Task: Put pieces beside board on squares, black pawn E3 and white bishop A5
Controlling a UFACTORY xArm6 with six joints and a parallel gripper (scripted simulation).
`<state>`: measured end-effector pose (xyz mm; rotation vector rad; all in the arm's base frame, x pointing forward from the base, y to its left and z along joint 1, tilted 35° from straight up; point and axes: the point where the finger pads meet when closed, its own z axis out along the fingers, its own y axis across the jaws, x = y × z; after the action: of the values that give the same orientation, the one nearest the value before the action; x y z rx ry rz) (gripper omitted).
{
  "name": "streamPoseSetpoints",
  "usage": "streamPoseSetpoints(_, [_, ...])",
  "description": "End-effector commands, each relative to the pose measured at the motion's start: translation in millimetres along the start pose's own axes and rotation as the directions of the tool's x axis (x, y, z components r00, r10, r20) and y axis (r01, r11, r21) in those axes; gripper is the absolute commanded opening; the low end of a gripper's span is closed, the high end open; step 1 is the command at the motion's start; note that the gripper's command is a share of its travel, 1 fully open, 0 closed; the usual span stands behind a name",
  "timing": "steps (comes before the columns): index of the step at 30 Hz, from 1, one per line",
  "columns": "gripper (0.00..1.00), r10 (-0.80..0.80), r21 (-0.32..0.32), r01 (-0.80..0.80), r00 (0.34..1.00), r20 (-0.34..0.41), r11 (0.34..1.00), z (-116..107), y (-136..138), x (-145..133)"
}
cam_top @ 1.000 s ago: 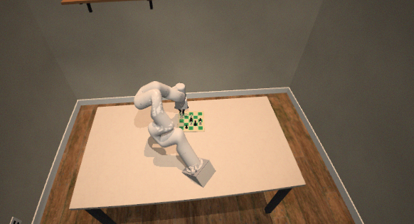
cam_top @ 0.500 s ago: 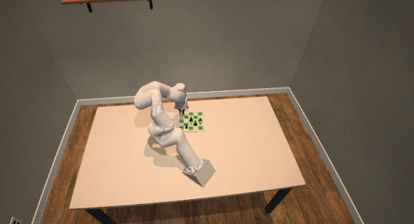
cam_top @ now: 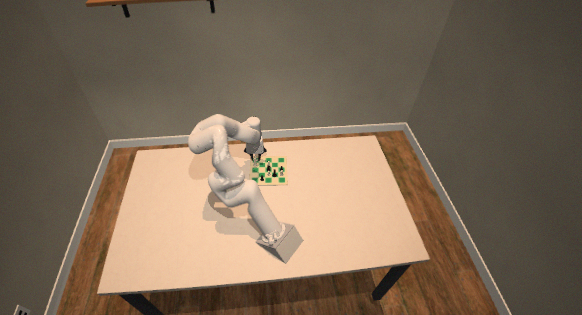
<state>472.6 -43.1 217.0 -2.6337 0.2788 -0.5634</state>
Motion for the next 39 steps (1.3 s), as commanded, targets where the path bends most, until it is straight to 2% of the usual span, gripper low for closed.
streamPoseSetpoints(1, [0.37,-0.001,0.0,0.001,1.0,-0.003,1.0,-1,0,1])
streamPoseSetpoints(11, [0.37,-0.001,0.0,0.001,1.0,-0.003,1.0,-7,0,1])
streamPoseSetpoints(30, [0.37,-0.001,0.0,0.001,1.0,-0.003,1.0,-84,0,1])
streamPoseSetpoints(39, [0.37,-0.001,0.0,0.001,1.0,-0.003,1.0,-91,0,1])
